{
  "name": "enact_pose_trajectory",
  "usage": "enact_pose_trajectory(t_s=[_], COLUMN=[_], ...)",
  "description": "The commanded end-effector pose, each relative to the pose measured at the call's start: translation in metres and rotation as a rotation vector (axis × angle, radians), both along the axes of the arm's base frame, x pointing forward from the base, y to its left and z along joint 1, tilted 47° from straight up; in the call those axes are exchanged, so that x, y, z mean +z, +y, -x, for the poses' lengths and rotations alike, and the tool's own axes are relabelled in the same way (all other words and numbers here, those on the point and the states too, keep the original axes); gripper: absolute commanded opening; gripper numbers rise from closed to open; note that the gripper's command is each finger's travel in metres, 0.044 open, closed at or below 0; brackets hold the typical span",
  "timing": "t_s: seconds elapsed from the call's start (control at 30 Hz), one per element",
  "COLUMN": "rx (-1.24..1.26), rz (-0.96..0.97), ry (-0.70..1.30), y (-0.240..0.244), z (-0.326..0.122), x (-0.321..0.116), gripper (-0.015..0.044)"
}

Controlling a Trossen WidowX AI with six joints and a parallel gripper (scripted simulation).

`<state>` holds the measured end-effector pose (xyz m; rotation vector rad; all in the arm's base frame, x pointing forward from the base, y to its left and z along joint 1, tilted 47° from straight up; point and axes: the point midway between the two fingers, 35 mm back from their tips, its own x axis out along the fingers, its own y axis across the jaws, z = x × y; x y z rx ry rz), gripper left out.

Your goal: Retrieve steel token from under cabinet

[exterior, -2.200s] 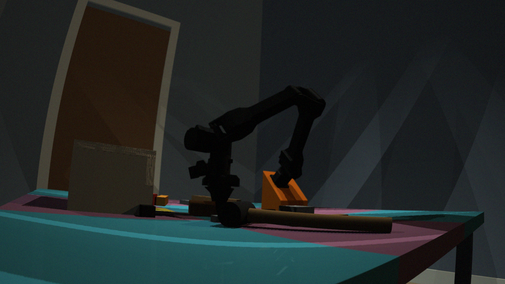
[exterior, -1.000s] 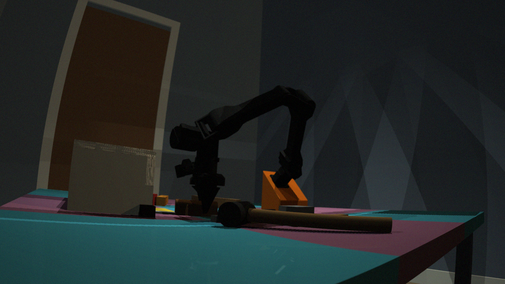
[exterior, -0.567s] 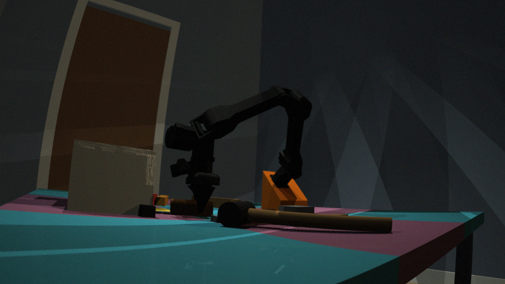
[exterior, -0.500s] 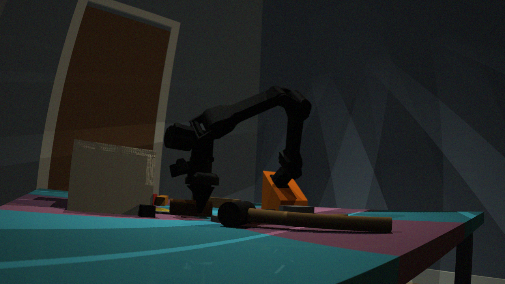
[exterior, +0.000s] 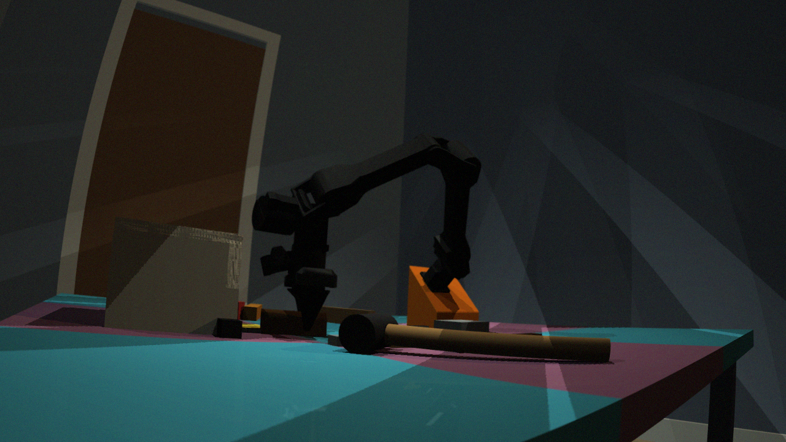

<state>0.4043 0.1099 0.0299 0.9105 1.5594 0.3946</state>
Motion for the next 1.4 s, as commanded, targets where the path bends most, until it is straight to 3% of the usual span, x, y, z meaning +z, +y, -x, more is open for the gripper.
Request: enact_pose_trajectory(t_s=[0.0,1.37], rx=[-0.003,-0.003], rz=[0.011,0.013], ry=[0.006,0.007], y=[-0.005,-0.030], z=[0.002,0.015], x=[-0.007,-0.035], gripper=[0.0000,0.0000])
